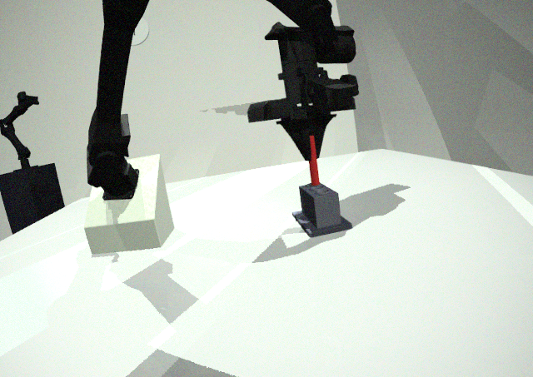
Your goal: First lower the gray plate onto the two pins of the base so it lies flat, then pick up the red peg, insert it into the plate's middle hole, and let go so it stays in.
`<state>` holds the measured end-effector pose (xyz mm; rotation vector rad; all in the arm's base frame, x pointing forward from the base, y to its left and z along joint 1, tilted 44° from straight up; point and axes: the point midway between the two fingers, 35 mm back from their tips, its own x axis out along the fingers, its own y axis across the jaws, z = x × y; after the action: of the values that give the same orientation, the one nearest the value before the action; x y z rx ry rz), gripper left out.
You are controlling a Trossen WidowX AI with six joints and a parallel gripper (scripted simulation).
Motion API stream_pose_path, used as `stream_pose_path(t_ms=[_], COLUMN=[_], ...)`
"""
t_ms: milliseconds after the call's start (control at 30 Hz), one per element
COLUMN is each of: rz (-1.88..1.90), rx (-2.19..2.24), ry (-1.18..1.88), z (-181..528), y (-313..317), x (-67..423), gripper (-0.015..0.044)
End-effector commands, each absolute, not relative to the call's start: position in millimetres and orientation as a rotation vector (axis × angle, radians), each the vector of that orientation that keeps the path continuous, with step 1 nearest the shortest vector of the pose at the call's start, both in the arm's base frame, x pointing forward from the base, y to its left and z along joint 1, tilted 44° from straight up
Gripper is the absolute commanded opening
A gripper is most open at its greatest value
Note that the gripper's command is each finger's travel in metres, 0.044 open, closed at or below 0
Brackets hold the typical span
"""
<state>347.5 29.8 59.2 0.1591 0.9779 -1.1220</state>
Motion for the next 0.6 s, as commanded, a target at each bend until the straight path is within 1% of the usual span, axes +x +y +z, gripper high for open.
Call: stream_pose_path(t_ms=[0, 567], rz=[-1.121, -1.123], rx=[0.150, 0.156], ry=[0.973, 0.976], z=[56.0, 53.1], y=[25.6, 22.7], x=[348.1, 348.5], gripper=[0.0000, 0.0000])
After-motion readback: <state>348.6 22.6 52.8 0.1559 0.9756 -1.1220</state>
